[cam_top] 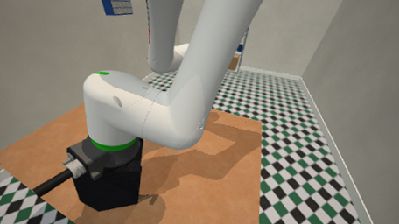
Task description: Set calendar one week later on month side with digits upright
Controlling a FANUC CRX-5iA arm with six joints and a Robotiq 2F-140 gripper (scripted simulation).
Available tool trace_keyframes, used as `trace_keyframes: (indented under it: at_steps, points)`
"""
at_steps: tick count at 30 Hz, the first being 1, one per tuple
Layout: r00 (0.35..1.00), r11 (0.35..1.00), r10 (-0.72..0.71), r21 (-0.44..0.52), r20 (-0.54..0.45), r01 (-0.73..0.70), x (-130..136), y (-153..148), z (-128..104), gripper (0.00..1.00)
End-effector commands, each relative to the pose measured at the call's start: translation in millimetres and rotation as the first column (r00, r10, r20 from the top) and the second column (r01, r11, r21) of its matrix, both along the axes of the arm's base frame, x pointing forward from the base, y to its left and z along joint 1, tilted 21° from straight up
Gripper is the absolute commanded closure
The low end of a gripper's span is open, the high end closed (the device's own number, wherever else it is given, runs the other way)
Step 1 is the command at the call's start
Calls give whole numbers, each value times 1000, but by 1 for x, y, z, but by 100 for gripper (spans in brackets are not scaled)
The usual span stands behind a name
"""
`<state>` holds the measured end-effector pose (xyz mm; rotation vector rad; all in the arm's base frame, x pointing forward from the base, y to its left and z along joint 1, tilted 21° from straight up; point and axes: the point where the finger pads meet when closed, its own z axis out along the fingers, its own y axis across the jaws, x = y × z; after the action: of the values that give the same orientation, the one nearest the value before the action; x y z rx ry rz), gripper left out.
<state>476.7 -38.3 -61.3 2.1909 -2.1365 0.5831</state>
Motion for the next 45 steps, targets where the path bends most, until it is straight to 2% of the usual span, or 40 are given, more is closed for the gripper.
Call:
trace_keyframes:
  at_steps: [1, 4, 5, 30, 45]
  points:
    - [1000, 1000, -2, 1, -10, 2, -3, 3, 16, 71]
    - [1000, 1000, -2, 1, -10, 2, -3, 4, 17, 71]
    - [1000, 1000, -2, 1, -10, 2, -3, 4, 17, 0]
    - [1000, 1000, -2, 1, -10, 2, -3, 4, 18, 0]
    - [1000, 1000, -2, 1, -10, 2, -11, 13, 49, 0]
